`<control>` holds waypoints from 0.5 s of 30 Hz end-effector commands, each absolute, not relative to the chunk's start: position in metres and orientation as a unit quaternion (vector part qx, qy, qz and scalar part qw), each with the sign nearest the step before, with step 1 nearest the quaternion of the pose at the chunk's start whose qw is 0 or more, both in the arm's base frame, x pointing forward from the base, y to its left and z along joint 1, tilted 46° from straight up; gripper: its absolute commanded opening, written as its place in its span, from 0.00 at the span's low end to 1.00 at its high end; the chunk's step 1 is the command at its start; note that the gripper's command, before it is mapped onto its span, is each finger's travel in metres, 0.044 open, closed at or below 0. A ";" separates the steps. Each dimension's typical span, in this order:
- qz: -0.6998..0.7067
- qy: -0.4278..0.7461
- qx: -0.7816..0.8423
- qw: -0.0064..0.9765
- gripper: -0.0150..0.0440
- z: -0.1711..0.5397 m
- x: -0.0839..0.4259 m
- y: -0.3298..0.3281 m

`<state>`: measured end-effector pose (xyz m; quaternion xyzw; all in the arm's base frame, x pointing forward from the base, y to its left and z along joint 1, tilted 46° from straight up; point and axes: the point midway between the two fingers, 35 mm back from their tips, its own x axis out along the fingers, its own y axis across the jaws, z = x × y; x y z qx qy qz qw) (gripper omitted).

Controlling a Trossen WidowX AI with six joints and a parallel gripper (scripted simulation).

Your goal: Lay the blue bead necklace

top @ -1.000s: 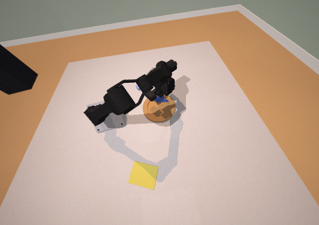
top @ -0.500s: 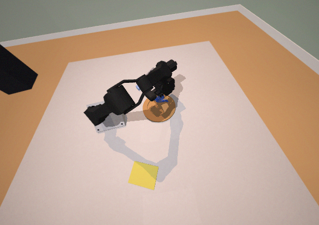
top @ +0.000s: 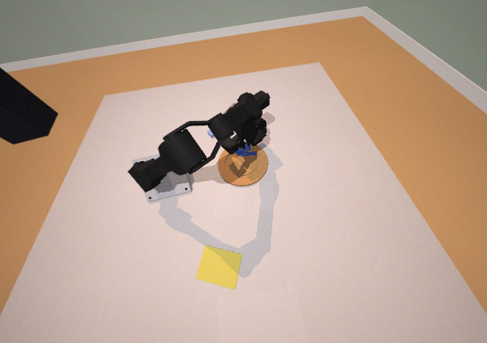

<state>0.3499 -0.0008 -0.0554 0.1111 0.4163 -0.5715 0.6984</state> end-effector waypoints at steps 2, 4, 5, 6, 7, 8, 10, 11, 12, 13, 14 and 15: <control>-0.572 0.416 0.112 0.698 0.65 -0.055 0.350 -0.002; -0.572 0.416 0.112 0.698 0.74 -0.055 0.350 -0.002; -0.572 0.416 0.112 0.698 0.79 -0.055 0.350 -0.002; -0.573 0.416 0.111 0.697 0.83 -0.055 0.350 -0.001; -0.573 0.417 0.111 0.697 0.88 -0.054 0.349 0.000; -0.575 0.418 0.110 0.695 0.92 -0.052 0.349 0.001; -0.574 0.418 0.109 0.696 1.00 -0.054 0.349 0.000; -0.575 0.418 0.108 0.695 1.00 -0.053 0.349 0.001; -0.576 0.418 0.108 0.694 1.00 -0.051 0.349 0.002; -0.577 0.418 0.108 0.693 1.00 -0.050 0.349 0.004; -0.577 0.419 0.107 0.693 1.00 -0.049 0.349 0.004; -0.578 0.419 0.107 0.692 1.00 -0.049 0.349 0.005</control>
